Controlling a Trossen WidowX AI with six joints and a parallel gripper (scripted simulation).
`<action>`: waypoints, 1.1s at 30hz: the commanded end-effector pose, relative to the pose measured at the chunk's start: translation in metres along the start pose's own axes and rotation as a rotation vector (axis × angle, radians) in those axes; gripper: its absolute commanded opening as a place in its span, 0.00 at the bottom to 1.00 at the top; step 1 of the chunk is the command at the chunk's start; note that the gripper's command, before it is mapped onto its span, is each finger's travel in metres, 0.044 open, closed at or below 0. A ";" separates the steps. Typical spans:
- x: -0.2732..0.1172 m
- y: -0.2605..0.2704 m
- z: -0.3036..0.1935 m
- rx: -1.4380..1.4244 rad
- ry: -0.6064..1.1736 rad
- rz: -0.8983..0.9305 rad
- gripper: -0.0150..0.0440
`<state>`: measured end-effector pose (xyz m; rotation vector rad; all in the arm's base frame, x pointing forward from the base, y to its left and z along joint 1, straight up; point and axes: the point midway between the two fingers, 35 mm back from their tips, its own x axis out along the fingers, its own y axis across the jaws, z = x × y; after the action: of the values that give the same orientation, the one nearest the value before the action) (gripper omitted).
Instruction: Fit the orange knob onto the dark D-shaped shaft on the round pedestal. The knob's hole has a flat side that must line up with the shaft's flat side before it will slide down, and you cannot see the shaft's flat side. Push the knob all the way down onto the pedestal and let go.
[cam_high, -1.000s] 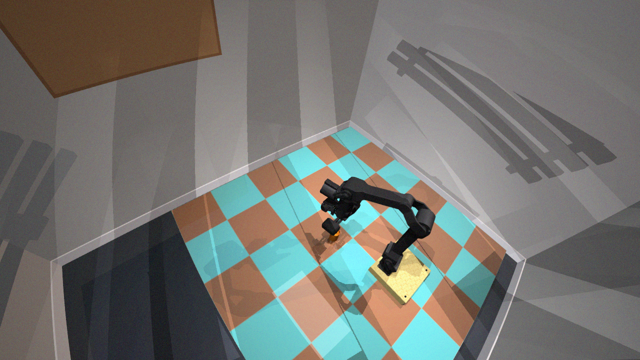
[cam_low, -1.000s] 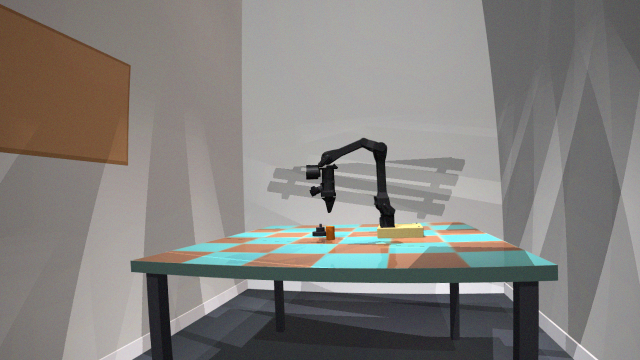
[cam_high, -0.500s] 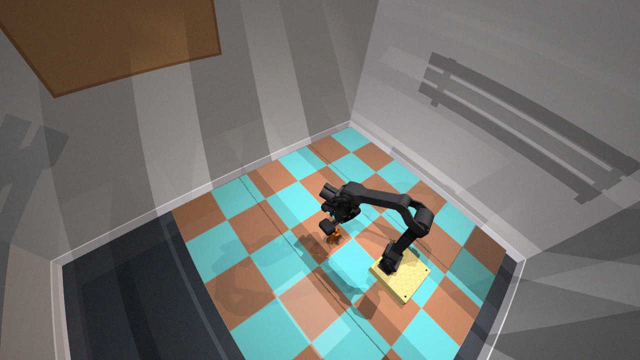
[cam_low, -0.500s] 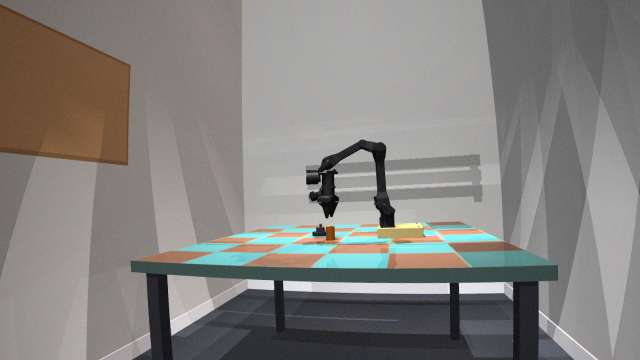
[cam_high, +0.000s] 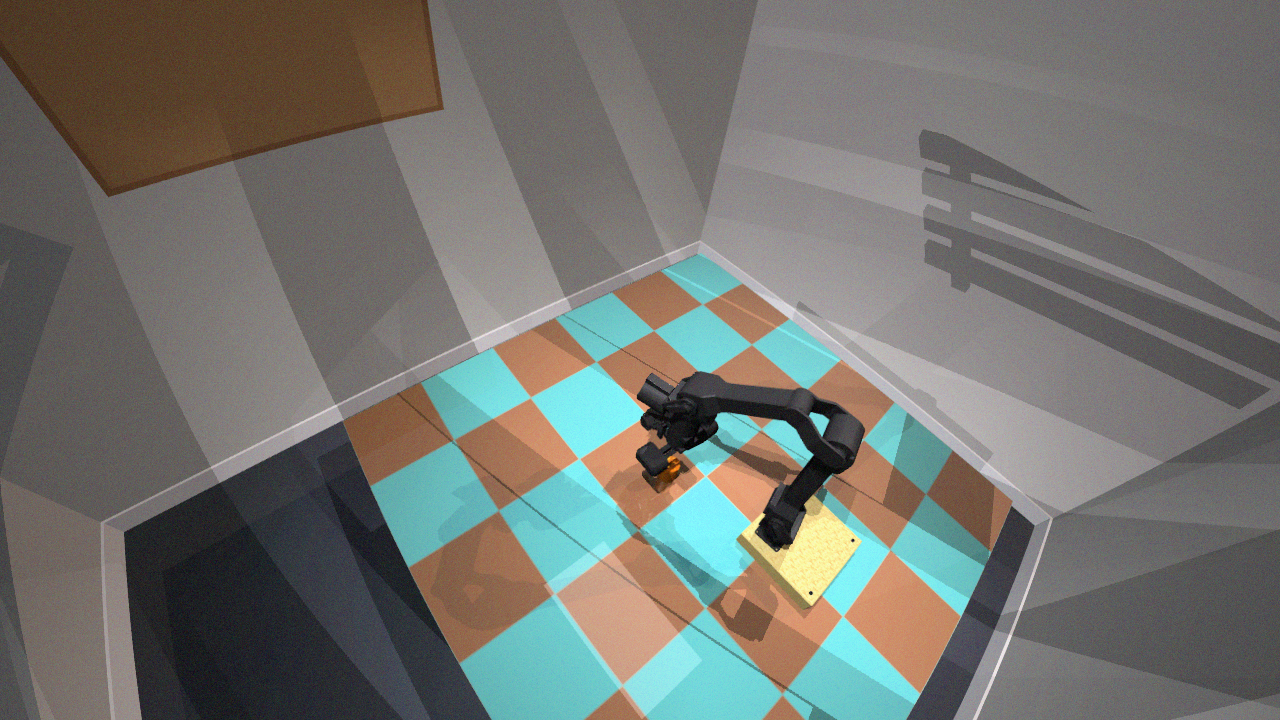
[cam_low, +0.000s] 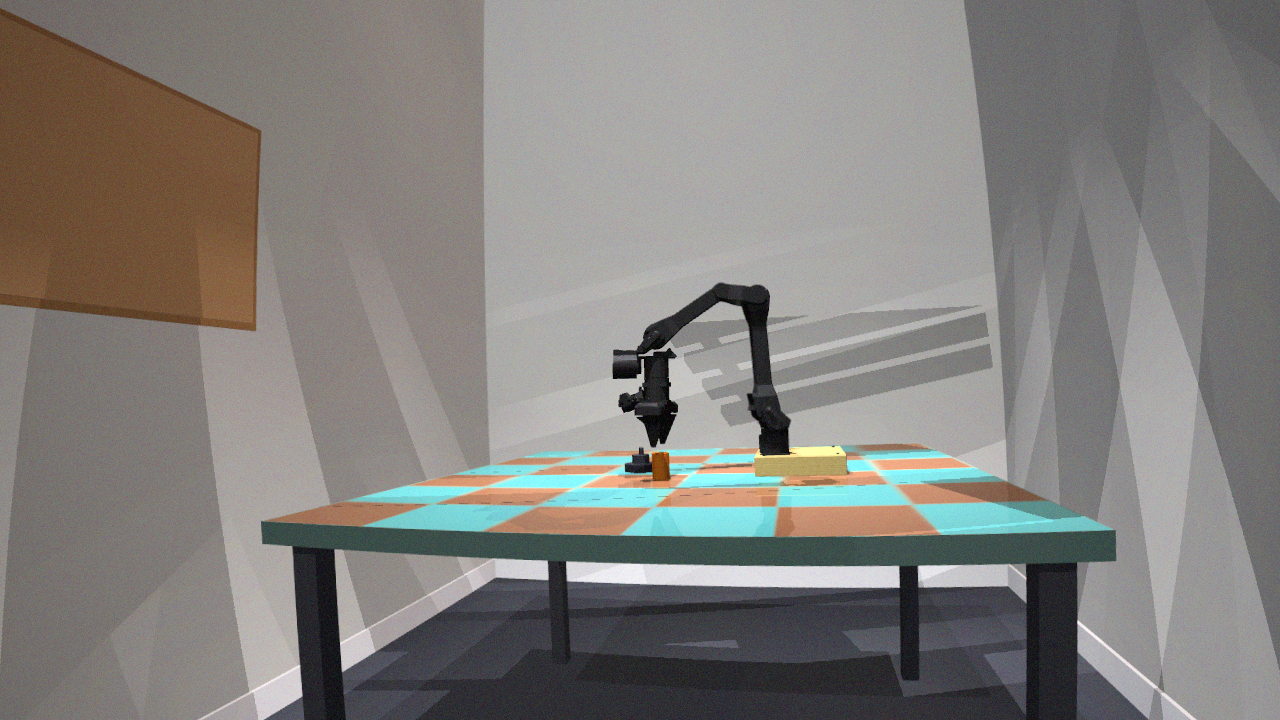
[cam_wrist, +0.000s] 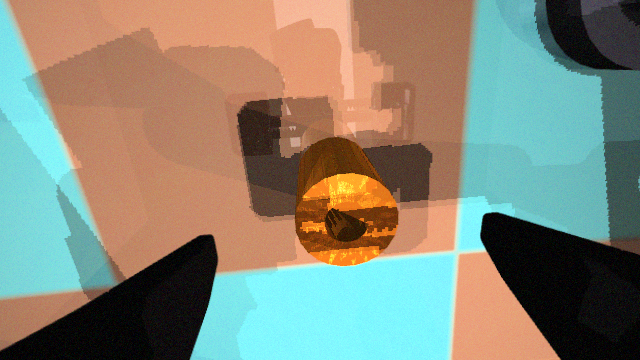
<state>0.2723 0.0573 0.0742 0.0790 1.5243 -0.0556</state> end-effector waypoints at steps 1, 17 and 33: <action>0.010 -0.001 -0.002 0.004 0.016 -0.008 1.00; 0.036 -0.001 -0.001 0.004 0.016 -0.008 1.00; 0.062 -0.001 -0.004 0.004 0.016 -0.008 1.00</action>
<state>0.2745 0.0581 0.0214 0.0790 1.5252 -0.0557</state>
